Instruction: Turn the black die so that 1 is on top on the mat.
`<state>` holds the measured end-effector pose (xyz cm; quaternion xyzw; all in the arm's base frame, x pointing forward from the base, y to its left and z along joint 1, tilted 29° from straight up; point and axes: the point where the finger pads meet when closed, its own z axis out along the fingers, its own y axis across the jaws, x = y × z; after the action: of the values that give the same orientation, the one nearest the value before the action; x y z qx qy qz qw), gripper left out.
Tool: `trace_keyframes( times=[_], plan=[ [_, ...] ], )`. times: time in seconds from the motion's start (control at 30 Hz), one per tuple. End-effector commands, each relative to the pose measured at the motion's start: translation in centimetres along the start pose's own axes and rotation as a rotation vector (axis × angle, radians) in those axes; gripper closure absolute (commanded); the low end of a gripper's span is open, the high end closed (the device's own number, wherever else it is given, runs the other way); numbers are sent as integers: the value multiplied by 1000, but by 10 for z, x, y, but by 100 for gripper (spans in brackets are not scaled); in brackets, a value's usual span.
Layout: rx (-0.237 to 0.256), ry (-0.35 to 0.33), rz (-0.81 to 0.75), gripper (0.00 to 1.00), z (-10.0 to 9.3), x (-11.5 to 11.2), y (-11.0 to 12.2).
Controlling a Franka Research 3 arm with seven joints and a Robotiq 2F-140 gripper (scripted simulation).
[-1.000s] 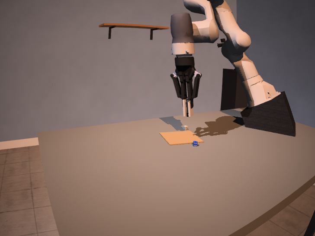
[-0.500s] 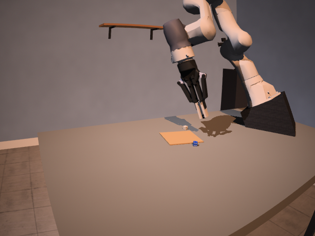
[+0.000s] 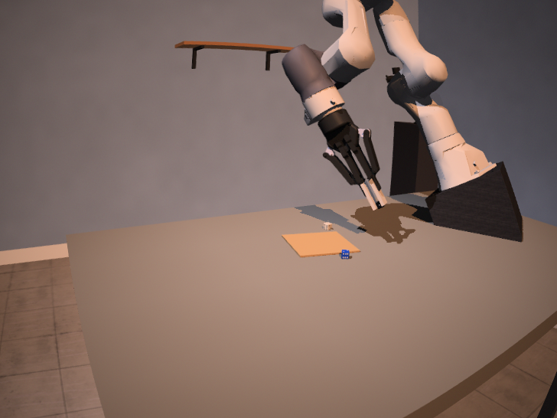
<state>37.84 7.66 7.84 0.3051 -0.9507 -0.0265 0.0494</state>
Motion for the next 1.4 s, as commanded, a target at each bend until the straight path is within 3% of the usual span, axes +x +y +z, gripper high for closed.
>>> trace_keyframes(
  times=[0.0,0.4,0.5,0.53,0.7,1.0,1.07,1.1,1.37],
  plan=[
    [-71,-33,-155,93,3,1,14],
    [-206,-144,-220,93,7,-1,39],
    [-212,-151,-223,93,7,-2,40],
    [-242,-190,-240,93,7,-4,46],
    [-280,-250,-262,93,7,-8,53],
    [-330,-374,-299,93,3,-17,64],
    [-330,-374,-299,93,3,-17,64],
    [-340,-420,-310,93,1,-20,66],
    [-350,-538,-334,93,-5,-30,70]
  ],
)
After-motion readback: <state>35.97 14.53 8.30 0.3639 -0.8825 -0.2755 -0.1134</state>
